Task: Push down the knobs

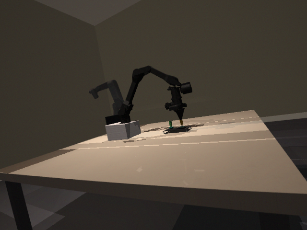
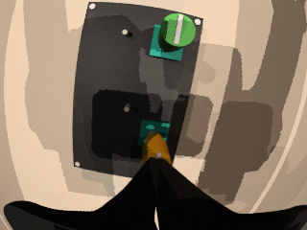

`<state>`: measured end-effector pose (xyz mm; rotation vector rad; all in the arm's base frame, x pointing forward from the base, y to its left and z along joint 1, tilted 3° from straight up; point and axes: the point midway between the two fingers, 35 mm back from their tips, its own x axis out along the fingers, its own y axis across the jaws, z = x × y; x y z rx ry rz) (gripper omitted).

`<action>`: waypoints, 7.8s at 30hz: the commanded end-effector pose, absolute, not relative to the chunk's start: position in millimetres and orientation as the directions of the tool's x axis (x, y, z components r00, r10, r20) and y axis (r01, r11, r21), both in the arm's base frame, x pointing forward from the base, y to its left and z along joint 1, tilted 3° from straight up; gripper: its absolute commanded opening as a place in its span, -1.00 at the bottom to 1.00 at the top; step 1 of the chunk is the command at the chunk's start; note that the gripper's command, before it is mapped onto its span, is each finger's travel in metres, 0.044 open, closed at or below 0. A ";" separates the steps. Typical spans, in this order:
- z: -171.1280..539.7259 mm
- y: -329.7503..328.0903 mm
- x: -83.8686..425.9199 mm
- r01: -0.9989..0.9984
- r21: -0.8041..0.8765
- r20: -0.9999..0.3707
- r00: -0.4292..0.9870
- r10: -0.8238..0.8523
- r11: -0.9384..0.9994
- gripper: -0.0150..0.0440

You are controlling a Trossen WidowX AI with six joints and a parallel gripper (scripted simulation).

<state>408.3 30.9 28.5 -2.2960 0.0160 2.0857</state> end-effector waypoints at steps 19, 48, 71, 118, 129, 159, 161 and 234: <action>12.7 32.2 412.1 -0.029 -0.026 -0.995 0.093 0.023 -0.999 -0.49; 9.3 32.2 412.4 -0.029 -0.026 -0.995 0.093 0.023 -0.999 -0.49; 5.9 32.3 412.7 -0.029 -0.026 -0.995 0.093 0.023 -0.999 -0.49; 1.2 32.4 413.1 -0.029 -0.026 -0.995 0.093 0.023 -0.999 -0.49; 0.4 32.4 413.2 -0.029 -0.026 -0.995 0.093 0.023 -0.999 -0.49; -1.1 32.5 413.3 -0.029 -0.026 -0.995 0.093 0.023 -0.999 -0.49; -1.1 32.5 413.3 -0.029 -0.026 -0.995 0.093 0.023 -0.999 -0.49; 47.1 31.4 409.1 -0.029 -0.026 -0.995 0.093 0.023 -0.999 -0.49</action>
